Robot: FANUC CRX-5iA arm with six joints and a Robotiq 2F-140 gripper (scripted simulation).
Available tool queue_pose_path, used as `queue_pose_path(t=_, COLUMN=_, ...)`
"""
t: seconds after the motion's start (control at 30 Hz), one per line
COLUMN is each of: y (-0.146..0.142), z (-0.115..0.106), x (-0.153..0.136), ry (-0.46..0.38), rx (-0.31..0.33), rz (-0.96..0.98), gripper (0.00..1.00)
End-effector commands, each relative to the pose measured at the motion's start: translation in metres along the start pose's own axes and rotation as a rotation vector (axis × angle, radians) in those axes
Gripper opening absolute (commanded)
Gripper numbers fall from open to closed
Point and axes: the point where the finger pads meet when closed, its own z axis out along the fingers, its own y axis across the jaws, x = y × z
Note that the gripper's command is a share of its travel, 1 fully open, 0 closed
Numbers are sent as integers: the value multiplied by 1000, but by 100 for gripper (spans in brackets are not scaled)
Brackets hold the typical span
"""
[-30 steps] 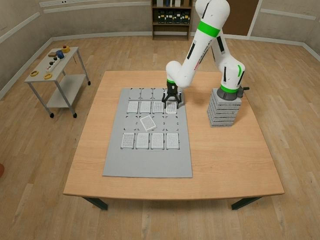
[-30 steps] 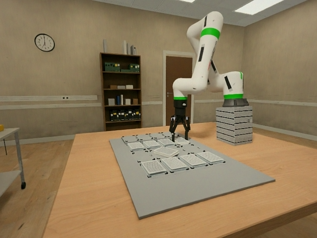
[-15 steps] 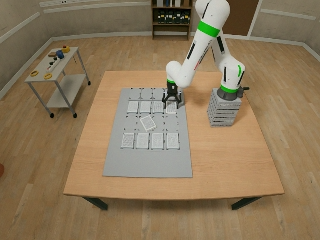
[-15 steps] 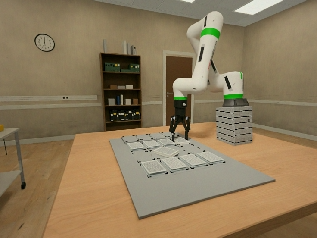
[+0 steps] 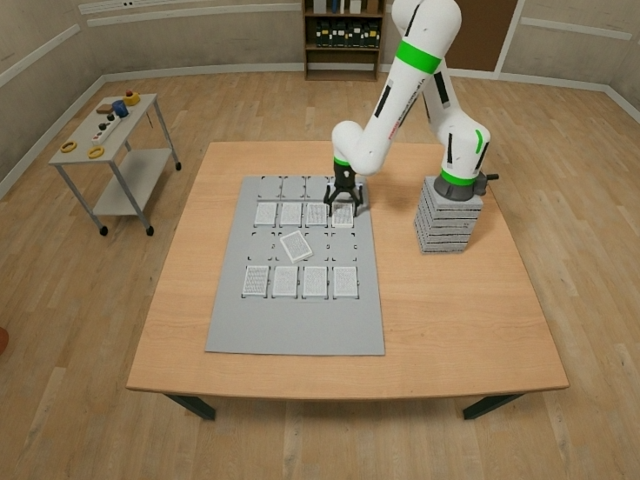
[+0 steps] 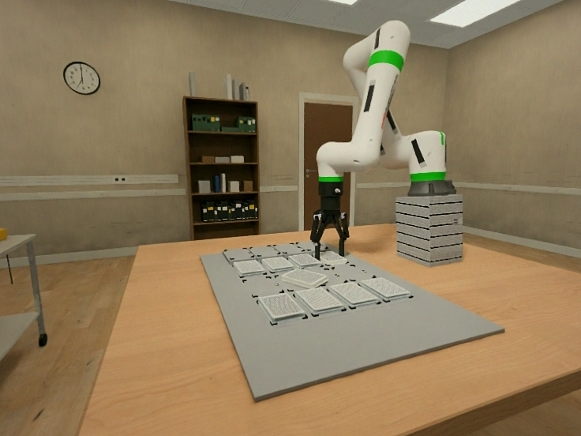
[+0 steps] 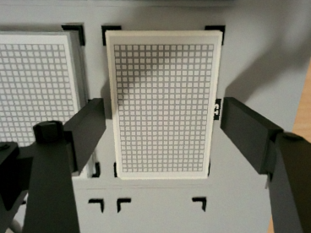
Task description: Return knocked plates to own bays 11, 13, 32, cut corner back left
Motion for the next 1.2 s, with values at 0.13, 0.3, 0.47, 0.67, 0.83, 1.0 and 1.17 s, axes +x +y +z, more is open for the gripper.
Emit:
queue_pose_path(t=0.13, y=-1, z=-11, x=0, ry=0, rx=2, rz=0, gripper=70)
queue_pose_path(t=0.3, y=-1, z=-17, x=0, ry=0, rx=2, rz=0, gripper=70)
queue_pose_path(t=0.47, y=-1, z=-21, x=0, ry=0, rx=2, rz=0, gripper=70)
queue_pose_path(t=0.67, y=-1, z=-29, x=0, ry=0, rx=2, rz=0, gripper=70)
queue_pose_path(t=0.83, y=-1, z=-36, x=0, ry=0, rx=2, rz=0, gripper=70)
queue_pose_path(t=1.0, y=-1, z=-38, x=0, ry=0, rx=2, rz=0, gripper=70)
queue_pose_path(t=1.17, y=-1, z=-37, x=0, ry=0, rx=2, rz=0, gripper=70)
